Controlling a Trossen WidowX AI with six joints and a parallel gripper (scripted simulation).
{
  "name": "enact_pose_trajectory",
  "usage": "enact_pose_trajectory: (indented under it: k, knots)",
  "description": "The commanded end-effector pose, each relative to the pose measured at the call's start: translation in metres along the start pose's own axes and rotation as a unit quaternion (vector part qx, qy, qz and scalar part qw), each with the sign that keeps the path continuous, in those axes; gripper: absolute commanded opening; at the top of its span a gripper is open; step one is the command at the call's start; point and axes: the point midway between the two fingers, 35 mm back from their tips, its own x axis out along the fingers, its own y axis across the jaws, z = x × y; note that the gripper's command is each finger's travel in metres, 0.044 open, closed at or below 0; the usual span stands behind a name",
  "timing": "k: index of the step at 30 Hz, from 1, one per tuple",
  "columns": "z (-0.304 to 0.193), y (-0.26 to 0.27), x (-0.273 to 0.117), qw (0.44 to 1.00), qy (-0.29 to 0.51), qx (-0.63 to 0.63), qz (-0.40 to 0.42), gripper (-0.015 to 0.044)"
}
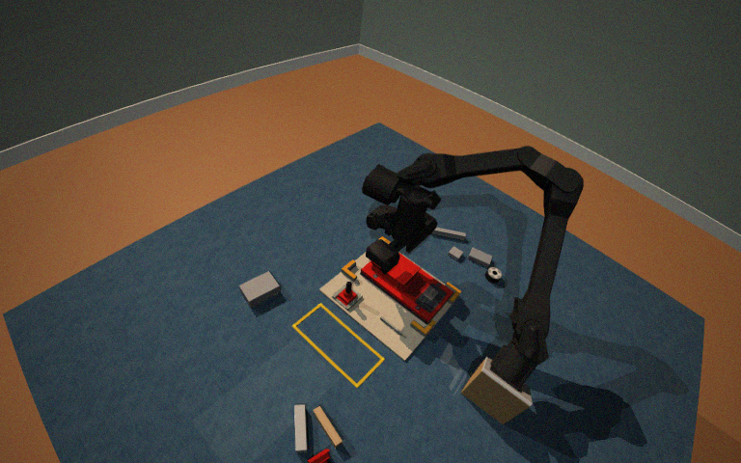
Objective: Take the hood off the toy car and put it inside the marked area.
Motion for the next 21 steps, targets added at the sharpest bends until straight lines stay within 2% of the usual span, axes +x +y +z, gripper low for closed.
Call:
enact_pose_trajectory:
  k: [1, 21]
  knots:
    - [-0.0017, 0.0, 0.0043, 1.0, 0.002, -0.004, -0.004, 0.044]
    - [-0.0017, -0.0001, 0.0131, 1.0, 0.002, -0.004, -0.004, 0.044]
